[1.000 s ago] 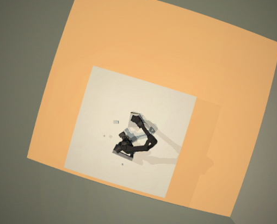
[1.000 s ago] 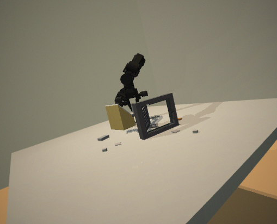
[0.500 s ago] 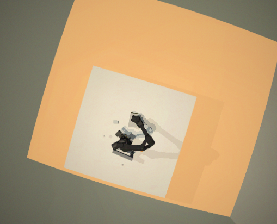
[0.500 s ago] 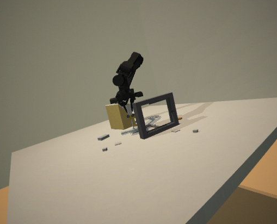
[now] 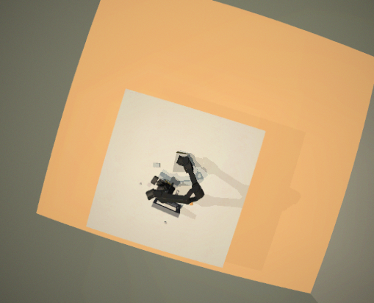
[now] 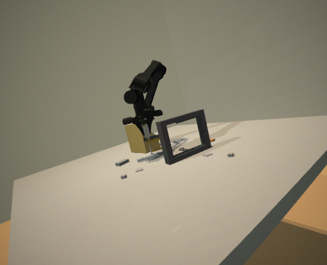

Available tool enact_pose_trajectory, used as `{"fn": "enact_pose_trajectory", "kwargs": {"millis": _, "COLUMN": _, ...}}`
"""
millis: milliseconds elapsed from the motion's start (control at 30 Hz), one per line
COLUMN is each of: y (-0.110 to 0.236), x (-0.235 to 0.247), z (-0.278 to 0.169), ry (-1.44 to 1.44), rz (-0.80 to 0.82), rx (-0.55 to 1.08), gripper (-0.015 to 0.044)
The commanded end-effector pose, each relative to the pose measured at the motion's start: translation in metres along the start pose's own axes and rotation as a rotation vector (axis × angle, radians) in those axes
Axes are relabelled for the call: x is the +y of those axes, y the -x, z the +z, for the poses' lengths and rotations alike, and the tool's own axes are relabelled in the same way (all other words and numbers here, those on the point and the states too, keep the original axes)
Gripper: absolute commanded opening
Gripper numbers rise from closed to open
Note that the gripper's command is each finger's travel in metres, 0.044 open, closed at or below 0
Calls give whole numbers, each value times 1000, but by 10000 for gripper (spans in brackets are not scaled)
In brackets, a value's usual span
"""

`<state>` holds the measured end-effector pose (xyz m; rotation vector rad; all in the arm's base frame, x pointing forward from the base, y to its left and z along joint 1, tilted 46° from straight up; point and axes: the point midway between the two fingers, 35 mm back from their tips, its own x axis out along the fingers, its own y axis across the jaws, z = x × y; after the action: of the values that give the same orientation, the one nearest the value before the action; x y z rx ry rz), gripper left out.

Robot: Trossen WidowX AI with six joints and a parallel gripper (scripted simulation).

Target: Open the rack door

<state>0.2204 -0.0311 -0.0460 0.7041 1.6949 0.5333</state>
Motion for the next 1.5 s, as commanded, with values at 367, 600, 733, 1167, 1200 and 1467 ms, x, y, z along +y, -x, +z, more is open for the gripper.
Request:
{"fn": "enact_pose_trajectory", "kwargs": {"millis": 367, "y": 0, "x": -37, "z": 13, "ry": 268, "rz": -4, "rx": 1, "gripper": 25}}
{"fn": "enact_pose_trajectory", "kwargs": {"millis": 600, "y": 0, "x": -45, "z": 16, "ry": 323, "rz": -5, "rx": 1, "gripper": 25}}
{"fn": "enact_pose_trajectory", "kwargs": {"millis": 733, "y": 0, "x": -45, "z": 16, "ry": 323, "rz": -5, "rx": 1, "gripper": 25}}
{"fn": "enact_pose_trajectory", "kwargs": {"millis": 1167, "y": 0, "x": -45, "z": 16, "ry": 323, "rz": -5, "rx": 1, "gripper": 130}}
{"fn": "enact_pose_trajectory", "kwargs": {"millis": 1200, "y": 0, "x": -45, "z": 16, "ry": 323, "rz": -5, "rx": 1, "gripper": 156}}
{"fn": "enact_pose_trajectory", "kwargs": {"millis": 1467, "y": 1, "x": -45, "z": 16, "ry": 323, "rz": -5, "rx": 1, "gripper": 298}}
